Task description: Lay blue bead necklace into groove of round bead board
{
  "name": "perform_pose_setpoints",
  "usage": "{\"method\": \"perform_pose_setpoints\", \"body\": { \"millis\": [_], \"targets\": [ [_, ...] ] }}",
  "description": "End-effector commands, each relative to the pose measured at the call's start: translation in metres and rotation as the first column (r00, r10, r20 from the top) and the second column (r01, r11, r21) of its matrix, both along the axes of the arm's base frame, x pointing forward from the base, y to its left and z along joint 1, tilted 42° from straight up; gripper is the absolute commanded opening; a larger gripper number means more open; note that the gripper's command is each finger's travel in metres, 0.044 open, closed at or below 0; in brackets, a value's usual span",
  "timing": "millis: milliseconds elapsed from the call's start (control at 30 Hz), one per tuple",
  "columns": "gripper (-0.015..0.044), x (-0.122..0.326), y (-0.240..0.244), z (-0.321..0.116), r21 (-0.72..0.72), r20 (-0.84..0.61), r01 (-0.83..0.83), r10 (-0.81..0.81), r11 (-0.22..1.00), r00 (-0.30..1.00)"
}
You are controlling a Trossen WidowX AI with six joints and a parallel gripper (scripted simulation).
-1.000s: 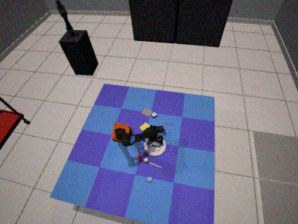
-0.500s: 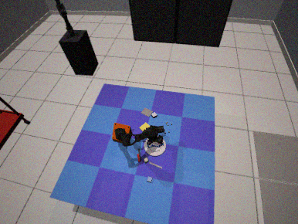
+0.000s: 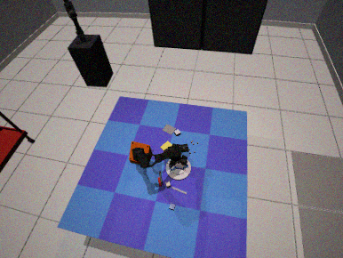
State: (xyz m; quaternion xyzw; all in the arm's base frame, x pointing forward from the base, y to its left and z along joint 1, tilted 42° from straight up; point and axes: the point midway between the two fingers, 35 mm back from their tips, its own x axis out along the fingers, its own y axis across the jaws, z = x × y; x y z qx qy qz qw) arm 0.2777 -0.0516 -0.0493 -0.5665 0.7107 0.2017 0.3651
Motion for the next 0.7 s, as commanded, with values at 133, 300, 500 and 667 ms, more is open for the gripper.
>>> {"method": "perform_pose_setpoints", "body": {
  "millis": [133,300,500,667],
  "targets": [
    [0.0,-0.0077,0.0038,-0.002,0.001,-0.003,0.002,-0.002,1.0,1.0],
    [0.0,-0.0081,0.0012,-0.005,0.0,-0.003,0.002,-0.002,1.0,1.0],
    [0.0026,-0.0063,0.0001,-0.0052,0.0,0.006,0.005,-0.005,1.0,1.0],
    [0.0157,-0.0063,0.0001,-0.0052,0.0,0.006,0.005,-0.005,1.0,1.0]
  ]
}}
